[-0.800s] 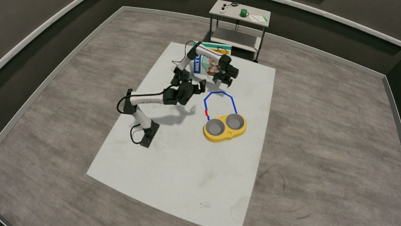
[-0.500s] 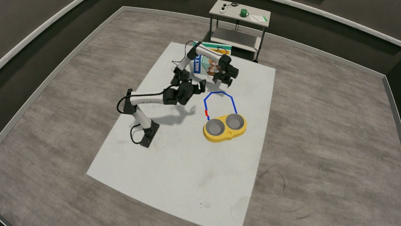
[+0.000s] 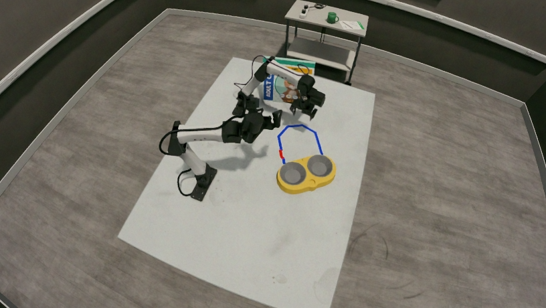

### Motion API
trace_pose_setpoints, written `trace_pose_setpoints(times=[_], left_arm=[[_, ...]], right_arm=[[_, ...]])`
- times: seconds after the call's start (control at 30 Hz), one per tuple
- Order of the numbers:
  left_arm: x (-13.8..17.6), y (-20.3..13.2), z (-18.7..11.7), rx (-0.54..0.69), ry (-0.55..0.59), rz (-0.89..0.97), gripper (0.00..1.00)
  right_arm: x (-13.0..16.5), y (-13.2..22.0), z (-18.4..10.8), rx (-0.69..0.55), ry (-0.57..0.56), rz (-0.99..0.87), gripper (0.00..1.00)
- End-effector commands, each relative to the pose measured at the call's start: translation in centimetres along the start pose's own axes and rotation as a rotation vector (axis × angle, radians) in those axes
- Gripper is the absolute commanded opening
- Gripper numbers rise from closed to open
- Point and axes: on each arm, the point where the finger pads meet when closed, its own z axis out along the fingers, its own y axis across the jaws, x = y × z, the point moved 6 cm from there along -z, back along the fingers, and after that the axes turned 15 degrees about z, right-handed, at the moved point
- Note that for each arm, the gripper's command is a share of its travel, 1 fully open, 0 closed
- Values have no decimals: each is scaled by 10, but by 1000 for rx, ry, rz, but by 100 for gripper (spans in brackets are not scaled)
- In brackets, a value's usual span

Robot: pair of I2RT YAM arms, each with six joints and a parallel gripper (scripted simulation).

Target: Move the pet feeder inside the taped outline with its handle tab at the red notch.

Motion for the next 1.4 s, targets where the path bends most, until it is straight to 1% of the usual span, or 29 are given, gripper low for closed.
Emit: trace_pose_setpoints(times=[0.0, 0.03, 0.1, 0.17, 0.23, 0.3, 0.33, 0.47, 0.6, 0.8, 0.87, 1.0, 1.2, 1.37], left_arm=[[2, -9, -17, 163, 58, 169, 100], [2, -10, -19, 200, 73, 226, 100], [2, -11, -22, 255, 90, 308, 100], [2, -13, -24, 311, 101, 390, 100], [2, -14, -28, 367, 107, 470, 100], [2, -14, -28, 367, 107, 470, 100], [2, -16, -29, 395, 108, 510, 100], [2, -16, -37, 525, 99, 692, 100], [2, -15, -44, 624, 76, 828, 100], [2, -13, -54, 772, 14, 1032, 100], [2, -13, -54, 772, 14, 1032, 100], [2, -11, -64, 898, -66, 1209, 100], [3, -4, -74, 1030, -182, 1400, 100], [4, 2, -83, 1136, -305, 1560, 100]], right_arm=[[38, -20, -2, 146, 118, 165, 100], [52, -27, -3, 198, 157, 216, 100], [72, -38, -5, 269, 211, 286, 100], [88, -47, -6, 333, 257, 347, 100], [97, -57, -6, 394, 291, 394, 100], [97, -57, -6, 394, 291, 394, 100], [97, -62, -6, 423, 298, 407, 100], [130, -82, -4, 540, 390, 531, 100], [153, -97, -2, 618, 455, 617, 100], [182, -117, 2, 714, 537, 722, 100], [182, -117, 2, 714, 537, 722, 100], [200, -130, 5, 779, 590, 790, 100], [218, -145, 8, 837, 637, 852, 100], [230, -155, 9, 878, 669, 893, 100]])
